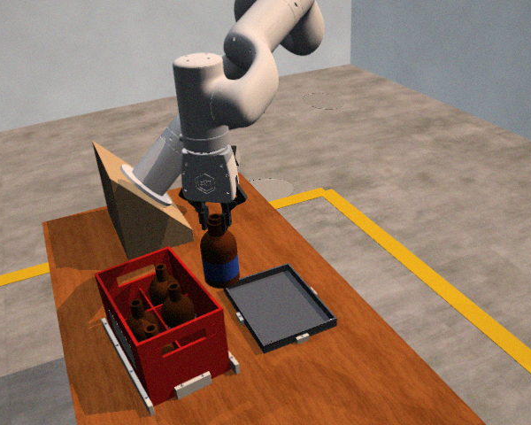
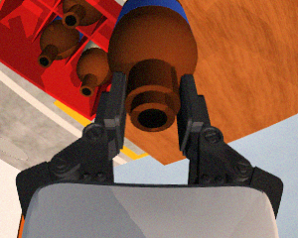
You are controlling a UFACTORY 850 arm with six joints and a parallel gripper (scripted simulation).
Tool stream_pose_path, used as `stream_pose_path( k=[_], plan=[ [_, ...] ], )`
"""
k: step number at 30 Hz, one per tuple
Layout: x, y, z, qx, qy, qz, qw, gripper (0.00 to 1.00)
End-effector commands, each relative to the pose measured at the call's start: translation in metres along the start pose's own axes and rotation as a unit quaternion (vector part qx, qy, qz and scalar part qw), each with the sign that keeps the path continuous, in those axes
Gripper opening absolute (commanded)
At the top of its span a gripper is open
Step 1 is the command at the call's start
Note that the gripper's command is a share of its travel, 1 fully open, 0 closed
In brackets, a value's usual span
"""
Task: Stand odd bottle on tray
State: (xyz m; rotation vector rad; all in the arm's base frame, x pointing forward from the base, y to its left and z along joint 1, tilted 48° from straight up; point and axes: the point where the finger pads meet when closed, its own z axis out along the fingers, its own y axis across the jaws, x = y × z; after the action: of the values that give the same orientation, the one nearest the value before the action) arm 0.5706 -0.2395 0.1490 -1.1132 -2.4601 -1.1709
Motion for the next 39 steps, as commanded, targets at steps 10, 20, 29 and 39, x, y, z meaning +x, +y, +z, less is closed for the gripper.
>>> stream_pose_path(
  k=[10,20,29,39],
  plan=[
    [0.025,0.015,-0.001,0.0,-0.001,0.0,1.0,0.0],
    [0.044,0.026,-0.001,0.0,-0.001,0.0,1.0,0.0],
    [0.064,0.038,-0.001,0.0,-0.001,0.0,1.0,0.0],
    [0.081,0.048,-0.001,0.0,-0.001,0.0,1.0,0.0]
  ],
)
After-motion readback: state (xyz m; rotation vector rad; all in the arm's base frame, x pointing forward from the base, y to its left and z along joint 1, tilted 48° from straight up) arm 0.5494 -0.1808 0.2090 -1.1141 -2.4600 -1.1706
